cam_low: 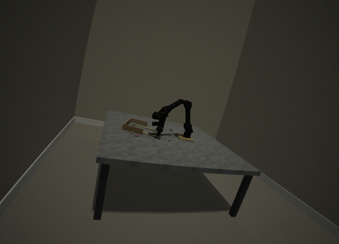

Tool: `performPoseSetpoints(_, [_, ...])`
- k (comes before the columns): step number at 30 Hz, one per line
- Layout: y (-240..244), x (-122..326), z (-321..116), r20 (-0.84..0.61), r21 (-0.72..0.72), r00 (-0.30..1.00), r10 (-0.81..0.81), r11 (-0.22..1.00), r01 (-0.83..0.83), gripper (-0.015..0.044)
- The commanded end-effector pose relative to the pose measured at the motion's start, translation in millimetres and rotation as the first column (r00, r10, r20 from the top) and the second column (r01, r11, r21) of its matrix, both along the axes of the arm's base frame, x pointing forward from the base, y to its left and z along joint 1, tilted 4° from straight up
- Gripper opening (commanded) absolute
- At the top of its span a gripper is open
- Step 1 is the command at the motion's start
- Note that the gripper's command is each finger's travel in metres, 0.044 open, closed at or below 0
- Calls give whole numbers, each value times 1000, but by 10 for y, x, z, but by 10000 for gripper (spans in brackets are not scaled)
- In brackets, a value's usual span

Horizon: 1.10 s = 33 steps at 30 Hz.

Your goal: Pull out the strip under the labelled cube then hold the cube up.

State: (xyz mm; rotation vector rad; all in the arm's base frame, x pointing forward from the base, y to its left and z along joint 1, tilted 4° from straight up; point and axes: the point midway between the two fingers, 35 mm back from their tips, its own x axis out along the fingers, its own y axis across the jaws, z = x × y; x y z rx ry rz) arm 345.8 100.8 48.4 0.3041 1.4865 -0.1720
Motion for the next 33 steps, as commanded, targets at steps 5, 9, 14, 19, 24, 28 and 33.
performPoseSetpoints(5, [30,-169,-69,-24,-6,1000,0,1000,0,0])
performPoseSetpoints(9, [47,-227,-72,-25,-6,1000,0,1000,0,0])
performPoseSetpoints(14, [69,-301,-76,-26,-6,1000,0,1000,0,0])
performPoseSetpoints(19, [90,-373,-80,-26,-5,1000,0,1000,0,0])
performPoseSetpoints(24, [112,-446,-84,-27,-5,1000,0,1000,0,0])
performPoseSetpoints(28, [129,-504,-86,-27,-5,1000,0,1000,0,0])
performPoseSetpoints(33, [151,-576,-90,-28,-5,1000,0,1000,0,0])
